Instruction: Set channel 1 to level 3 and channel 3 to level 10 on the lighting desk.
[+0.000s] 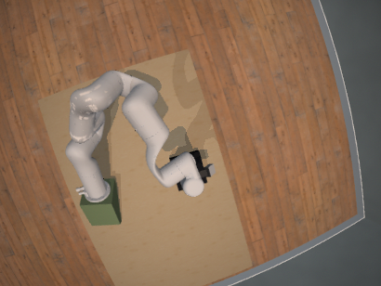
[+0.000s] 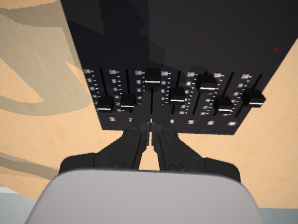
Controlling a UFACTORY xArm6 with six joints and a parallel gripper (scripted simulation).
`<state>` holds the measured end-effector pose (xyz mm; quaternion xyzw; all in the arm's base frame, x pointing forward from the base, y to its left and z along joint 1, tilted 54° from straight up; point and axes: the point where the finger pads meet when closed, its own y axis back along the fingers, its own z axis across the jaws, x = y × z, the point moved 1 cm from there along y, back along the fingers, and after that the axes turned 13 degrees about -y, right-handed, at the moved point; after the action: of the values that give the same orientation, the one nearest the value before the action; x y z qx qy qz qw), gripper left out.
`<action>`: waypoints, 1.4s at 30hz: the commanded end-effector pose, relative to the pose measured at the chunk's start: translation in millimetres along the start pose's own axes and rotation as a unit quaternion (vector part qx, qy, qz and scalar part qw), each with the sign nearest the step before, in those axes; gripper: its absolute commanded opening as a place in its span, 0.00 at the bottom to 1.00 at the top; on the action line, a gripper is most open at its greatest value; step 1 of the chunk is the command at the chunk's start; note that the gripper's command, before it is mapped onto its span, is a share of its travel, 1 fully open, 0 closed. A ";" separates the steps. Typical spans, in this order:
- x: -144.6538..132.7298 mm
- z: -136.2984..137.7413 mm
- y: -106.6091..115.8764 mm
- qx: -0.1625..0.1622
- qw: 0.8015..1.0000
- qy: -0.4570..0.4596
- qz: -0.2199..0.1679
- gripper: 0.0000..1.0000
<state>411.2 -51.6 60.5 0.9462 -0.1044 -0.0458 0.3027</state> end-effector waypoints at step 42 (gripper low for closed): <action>0.9 0.0 64.7 -0.001 1.000 0.001 0.002 1.00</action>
<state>402.1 -94.2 91.7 0.9462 -0.1048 -0.0457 0.3028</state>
